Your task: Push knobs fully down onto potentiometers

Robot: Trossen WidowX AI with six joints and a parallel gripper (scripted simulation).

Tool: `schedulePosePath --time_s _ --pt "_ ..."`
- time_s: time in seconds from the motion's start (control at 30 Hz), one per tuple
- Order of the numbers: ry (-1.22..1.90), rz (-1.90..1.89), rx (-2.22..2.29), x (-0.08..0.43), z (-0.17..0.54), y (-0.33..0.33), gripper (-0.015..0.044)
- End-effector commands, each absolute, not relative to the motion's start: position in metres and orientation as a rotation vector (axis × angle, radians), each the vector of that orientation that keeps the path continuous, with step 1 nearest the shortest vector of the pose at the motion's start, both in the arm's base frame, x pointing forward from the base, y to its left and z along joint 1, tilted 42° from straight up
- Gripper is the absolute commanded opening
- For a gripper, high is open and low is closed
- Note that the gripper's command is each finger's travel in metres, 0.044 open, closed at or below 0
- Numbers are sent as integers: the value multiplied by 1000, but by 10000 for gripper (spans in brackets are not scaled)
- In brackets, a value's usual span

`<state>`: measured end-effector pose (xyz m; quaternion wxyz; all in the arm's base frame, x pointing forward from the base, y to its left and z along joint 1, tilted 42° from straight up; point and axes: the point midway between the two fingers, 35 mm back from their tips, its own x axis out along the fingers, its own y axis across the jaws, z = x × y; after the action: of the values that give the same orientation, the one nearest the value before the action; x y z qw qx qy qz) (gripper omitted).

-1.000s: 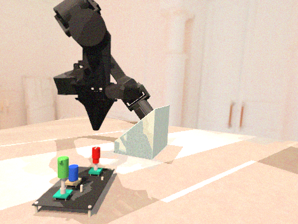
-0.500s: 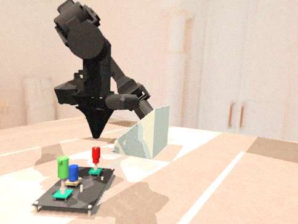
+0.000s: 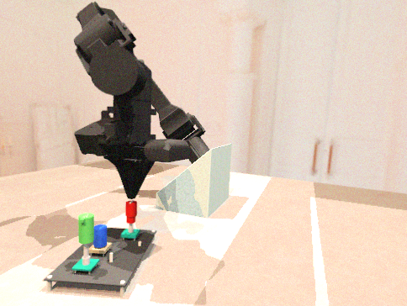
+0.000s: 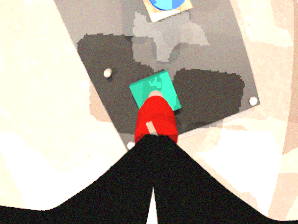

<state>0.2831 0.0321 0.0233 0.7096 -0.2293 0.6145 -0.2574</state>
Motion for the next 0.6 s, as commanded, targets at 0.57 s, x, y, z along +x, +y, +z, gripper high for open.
schedulePosePath --time_s 0.57 --pt "1367 -573 -522 283 20 29 0"
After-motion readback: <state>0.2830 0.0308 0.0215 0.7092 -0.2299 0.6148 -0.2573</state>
